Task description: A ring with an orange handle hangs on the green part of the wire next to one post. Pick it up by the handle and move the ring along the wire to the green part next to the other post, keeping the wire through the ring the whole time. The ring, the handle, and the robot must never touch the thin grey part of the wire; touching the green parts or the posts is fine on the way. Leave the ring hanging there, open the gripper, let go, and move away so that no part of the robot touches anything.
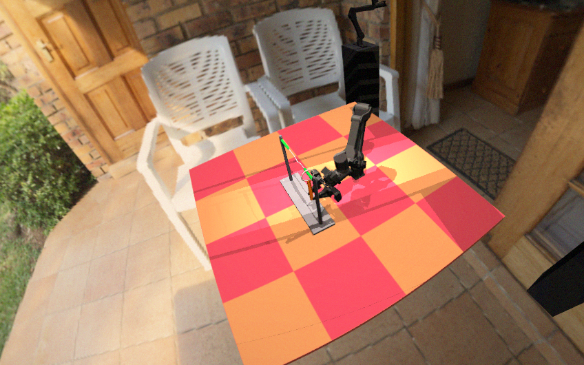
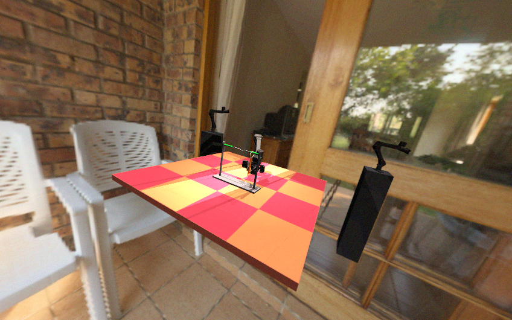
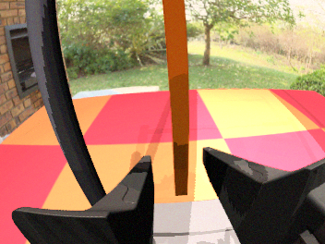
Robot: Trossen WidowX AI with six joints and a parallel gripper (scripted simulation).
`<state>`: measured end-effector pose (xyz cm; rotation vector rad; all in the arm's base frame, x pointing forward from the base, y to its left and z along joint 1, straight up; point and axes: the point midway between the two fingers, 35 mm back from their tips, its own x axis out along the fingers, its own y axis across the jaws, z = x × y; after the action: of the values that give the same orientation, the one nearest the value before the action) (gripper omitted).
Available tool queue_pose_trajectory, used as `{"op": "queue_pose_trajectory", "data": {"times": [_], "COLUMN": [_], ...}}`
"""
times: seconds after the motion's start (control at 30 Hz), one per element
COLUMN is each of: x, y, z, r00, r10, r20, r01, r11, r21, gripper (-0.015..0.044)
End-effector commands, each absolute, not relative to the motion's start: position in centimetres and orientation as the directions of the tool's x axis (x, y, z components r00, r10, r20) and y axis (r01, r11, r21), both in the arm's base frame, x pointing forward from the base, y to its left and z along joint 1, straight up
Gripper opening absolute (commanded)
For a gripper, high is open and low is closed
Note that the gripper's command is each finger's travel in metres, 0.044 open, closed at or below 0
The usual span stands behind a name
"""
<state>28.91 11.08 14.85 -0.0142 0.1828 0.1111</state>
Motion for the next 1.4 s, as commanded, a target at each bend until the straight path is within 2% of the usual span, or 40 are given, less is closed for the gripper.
{"op": "queue_pose_trajectory", "data": {"times": [0.0,0.33,0.93,1.27,1.37], "x": [28.1,26.3,26.2,21.9,21.8], "y": [10.9,10.6,10.6,9.9,9.9], "z": [14.8,14.9,14.9,15.7,15.7], "r00": [0.976,0.976,0.976,0.976,0.976], "r10": [0.107,0.106,0.106,0.109,0.109], "r20": [-0.188,-0.188,-0.188,-0.187,-0.187], "r01": [-0.109,-0.108,-0.108,-0.112,-0.112], "r11": [0.994,0.994,0.994,0.994,0.994], "r21": [-0.002,-0.001,-0.001,-0.003,-0.003], "gripper": [0.016,0.016,0.016,0.0423,0.044]}}
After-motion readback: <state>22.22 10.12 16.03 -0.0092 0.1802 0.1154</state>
